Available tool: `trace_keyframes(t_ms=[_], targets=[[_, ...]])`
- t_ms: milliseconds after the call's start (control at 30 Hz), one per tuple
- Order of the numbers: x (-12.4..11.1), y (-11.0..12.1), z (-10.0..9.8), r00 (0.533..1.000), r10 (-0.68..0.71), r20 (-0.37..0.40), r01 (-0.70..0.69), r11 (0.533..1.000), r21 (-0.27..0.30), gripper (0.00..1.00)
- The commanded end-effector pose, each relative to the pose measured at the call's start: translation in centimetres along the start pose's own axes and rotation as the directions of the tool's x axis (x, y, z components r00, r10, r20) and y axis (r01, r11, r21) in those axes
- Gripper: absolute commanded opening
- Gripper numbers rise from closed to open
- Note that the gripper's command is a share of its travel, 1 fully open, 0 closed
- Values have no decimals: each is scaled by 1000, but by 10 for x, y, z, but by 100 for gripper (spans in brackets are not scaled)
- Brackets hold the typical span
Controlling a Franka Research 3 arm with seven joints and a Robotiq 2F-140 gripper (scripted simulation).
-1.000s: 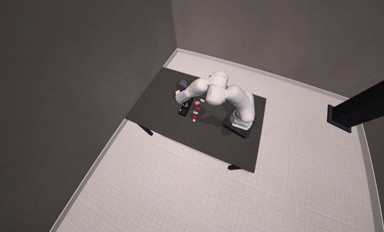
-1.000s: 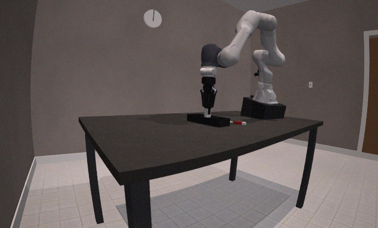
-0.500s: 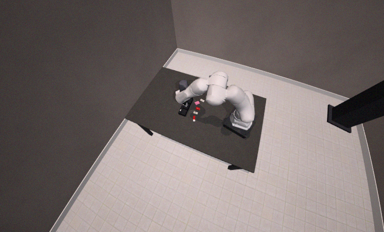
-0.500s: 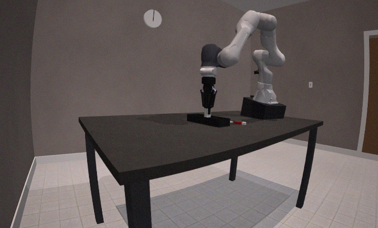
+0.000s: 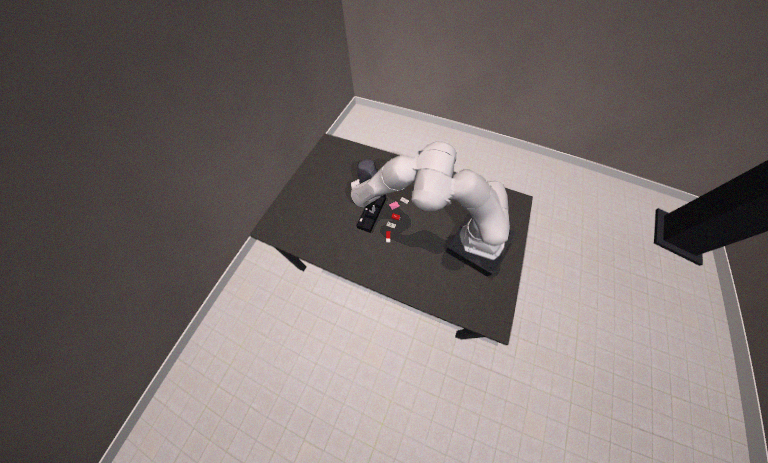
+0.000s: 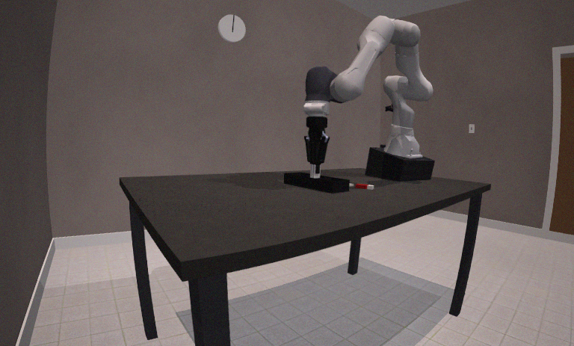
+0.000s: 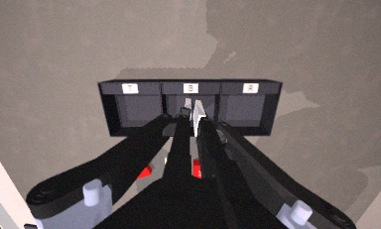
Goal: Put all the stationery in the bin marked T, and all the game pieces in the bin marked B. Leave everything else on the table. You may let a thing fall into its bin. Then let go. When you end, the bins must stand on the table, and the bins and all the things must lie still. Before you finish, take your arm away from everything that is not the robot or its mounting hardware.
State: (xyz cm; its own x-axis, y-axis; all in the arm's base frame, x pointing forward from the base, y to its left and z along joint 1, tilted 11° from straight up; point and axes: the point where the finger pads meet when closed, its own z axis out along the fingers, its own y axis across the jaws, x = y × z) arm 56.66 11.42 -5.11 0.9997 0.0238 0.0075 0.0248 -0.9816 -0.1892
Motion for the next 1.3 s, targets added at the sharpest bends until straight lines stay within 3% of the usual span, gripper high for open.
trace_keyframes(t_ms=[0, 967, 1267], targets=[[2, 0, -1, 1000, -4, -5, 4, 1000, 0, 5], [2, 0, -1, 1000, -4, -5, 4, 1000, 0, 5], [2, 0, -13, 1000, -4, -5, 4, 1000, 0, 5]])
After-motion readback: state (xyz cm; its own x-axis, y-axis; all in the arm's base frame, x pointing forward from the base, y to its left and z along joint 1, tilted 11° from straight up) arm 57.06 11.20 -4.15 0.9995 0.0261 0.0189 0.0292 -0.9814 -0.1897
